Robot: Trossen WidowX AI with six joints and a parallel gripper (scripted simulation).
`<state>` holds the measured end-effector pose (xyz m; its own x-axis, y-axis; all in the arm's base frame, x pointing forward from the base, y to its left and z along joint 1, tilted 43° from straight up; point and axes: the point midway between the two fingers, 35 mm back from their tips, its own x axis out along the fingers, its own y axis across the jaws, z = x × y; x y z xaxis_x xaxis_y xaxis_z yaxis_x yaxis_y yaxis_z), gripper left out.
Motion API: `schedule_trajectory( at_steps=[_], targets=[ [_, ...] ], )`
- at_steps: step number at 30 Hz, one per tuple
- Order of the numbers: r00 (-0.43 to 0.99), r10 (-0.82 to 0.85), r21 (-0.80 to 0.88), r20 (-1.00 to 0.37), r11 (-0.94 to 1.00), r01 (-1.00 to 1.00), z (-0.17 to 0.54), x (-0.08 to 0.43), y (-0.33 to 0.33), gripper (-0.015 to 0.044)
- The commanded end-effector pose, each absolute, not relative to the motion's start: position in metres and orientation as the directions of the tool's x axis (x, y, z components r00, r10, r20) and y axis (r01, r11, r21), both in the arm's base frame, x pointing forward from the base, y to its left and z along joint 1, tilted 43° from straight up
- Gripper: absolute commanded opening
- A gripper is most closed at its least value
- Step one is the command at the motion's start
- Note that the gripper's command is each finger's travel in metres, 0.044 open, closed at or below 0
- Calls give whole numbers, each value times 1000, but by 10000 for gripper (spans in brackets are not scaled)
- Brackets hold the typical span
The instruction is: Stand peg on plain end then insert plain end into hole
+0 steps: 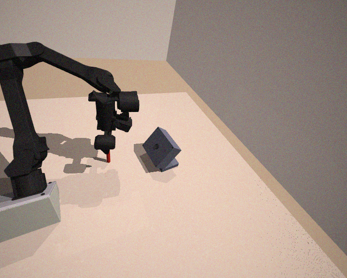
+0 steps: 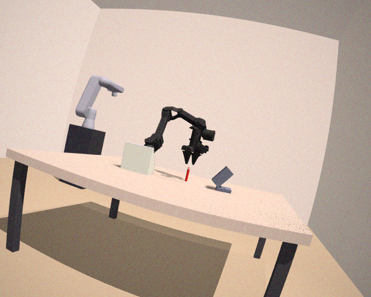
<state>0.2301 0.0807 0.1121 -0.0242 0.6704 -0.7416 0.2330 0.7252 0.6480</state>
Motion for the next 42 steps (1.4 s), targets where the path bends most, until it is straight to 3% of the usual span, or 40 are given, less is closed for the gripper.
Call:
schedule_trajectory(
  at_steps=[1, 38, 42],
  targets=[
    [-24, 674, 650, -739, 721, 239, 109, 230, 84, 440],
    [-24, 676, 653, -736, 719, 239, 67, 228, 123, 440],
    [-22, 672, 650, -740, 723, 235, 69, 229, 121, 335]
  ],
)
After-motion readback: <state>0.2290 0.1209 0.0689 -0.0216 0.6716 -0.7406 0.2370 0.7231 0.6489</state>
